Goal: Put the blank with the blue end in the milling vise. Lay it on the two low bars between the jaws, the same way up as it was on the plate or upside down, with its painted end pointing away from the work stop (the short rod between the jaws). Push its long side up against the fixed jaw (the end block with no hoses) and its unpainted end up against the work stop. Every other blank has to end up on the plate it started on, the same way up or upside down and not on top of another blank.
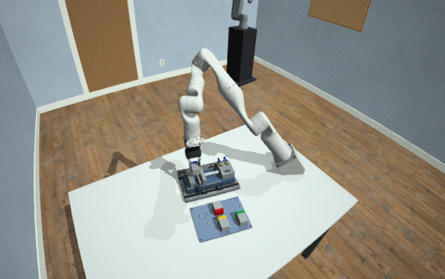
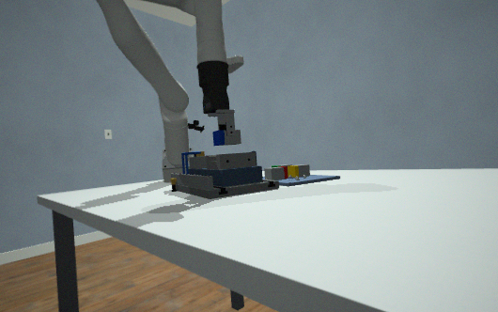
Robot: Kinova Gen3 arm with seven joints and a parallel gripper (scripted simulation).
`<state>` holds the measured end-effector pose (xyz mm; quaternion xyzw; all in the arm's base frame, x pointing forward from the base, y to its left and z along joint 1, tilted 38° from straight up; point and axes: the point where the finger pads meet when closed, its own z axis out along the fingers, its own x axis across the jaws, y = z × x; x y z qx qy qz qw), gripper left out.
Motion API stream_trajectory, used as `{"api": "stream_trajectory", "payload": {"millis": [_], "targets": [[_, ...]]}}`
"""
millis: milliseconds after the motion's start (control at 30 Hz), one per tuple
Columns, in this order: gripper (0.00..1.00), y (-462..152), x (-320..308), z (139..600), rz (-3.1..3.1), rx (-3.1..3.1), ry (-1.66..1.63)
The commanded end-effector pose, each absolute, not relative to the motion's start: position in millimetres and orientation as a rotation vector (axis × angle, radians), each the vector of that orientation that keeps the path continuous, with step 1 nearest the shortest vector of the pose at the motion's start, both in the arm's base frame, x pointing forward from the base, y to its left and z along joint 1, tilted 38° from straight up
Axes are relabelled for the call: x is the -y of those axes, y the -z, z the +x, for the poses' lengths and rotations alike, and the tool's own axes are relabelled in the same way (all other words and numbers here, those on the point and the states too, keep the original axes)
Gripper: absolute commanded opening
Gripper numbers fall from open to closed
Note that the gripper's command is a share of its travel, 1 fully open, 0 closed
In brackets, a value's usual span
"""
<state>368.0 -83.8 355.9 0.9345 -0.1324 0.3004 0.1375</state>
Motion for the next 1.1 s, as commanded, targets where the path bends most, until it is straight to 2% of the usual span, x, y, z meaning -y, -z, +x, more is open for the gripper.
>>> {"api": "stream_trajectory", "payload": {"millis": [0, 1067], "targets": [[0.00, -351, 85, 370, 2.703, 0.380, -0.865], [0.00, -336, 91, 380, 2.703, 0.381, -0.866]]}}
